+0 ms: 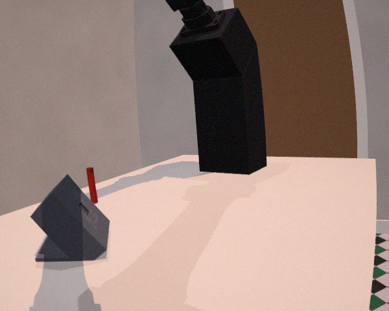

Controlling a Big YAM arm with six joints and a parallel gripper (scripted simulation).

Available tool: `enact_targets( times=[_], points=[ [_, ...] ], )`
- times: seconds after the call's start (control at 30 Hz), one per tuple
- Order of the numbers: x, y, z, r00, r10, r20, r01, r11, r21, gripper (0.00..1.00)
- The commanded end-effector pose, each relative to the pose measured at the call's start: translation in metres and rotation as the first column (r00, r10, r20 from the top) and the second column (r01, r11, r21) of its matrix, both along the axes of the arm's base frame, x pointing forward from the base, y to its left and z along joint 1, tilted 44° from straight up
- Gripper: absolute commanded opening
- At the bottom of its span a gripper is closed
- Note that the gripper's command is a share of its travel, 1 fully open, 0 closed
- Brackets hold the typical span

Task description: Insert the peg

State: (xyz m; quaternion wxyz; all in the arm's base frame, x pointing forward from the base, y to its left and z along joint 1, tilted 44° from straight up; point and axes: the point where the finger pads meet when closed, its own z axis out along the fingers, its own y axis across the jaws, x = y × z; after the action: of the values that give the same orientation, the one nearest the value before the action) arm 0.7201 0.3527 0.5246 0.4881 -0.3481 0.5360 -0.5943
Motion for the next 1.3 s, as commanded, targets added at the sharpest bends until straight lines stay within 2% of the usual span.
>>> enact_targets(
  times=[0.0, 0.57, 0.67, 0.8, 1.03, 1.1, 1.27],
  points=[
    [-0.005, 0.001, 0.010, 1.000, 0.004, 0.013, -0.004, 1.000, 0.009, 1.00],
    [-0.004, -0.001, 0.010, 1.000, 0.003, 0.013, -0.003, 1.000, 0.010, 1.00],
    [-0.003, -0.016, 0.016, 1.000, -0.002, 0.019, 0.002, 1.000, 0.023, 1.00],
    [0.005, -0.029, 0.007, 1.000, 0.001, 0.008, -0.001, 1.000, 0.024, 1.00],
    [0.024, -0.074, -0.022, 1.000, 0.012, -0.020, -0.011, 0.999, 0.040, 1.00],
    [0.024, -0.074, -0.022, 1.000, 0.012, -0.020, -0.011, 0.999, 0.040, 1.00],
    [0.036, -0.110, -0.045, 0.999, 0.020, -0.044, -0.018, 0.998, 0.061, 1.00]
  ],
)
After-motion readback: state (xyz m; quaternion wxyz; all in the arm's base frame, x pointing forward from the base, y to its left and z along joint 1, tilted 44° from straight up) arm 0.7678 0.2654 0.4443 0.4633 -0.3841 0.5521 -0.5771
